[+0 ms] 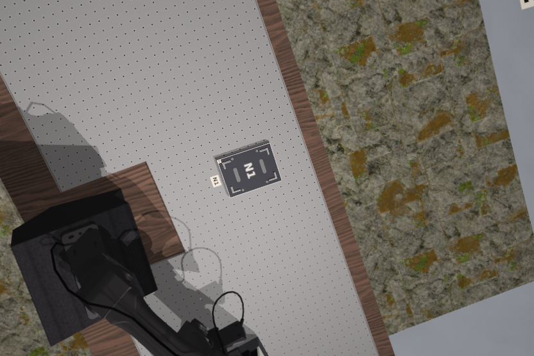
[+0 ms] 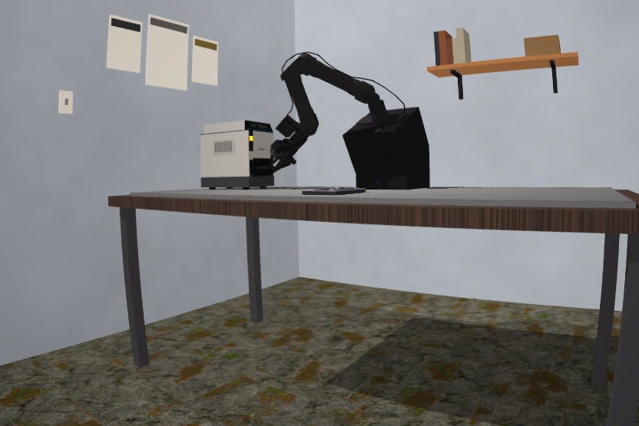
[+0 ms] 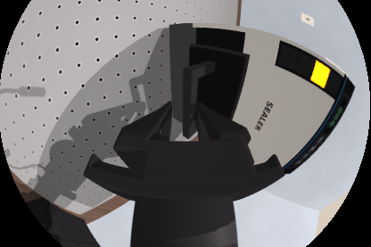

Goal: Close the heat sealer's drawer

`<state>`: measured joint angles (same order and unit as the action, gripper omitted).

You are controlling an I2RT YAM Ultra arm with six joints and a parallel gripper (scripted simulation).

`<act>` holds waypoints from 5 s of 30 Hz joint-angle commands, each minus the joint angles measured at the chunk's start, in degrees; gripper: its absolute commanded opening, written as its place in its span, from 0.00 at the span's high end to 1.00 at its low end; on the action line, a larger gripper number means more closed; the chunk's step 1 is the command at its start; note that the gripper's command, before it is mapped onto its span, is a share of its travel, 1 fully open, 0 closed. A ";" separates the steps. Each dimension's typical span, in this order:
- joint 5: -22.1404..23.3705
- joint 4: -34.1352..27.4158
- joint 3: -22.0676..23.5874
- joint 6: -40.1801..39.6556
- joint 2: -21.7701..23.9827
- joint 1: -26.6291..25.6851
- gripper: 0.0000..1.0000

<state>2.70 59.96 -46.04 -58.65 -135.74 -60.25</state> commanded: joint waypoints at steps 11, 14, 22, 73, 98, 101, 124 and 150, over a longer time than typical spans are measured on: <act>-0.79 1.42 -1.29 0.83 1.81 -0.38 0.70; -0.79 1.42 -1.29 0.83 1.81 -0.38 0.70; -0.79 1.42 -1.29 0.83 1.81 -0.38 0.70; 0.48 5.09 17.97 0.33 14.85 -1.35 0.70; 0.46 5.13 18.00 0.18 16.49 -1.46 0.70; 0.46 5.13 18.00 0.18 16.49 -1.46 0.70; 0.46 5.13 18.00 0.18 16.49 -1.46 0.70; 1.63 0.51 34.95 -0.74 35.00 -2.43 0.70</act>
<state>3.77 61.95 -13.26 -59.07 -104.62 -61.60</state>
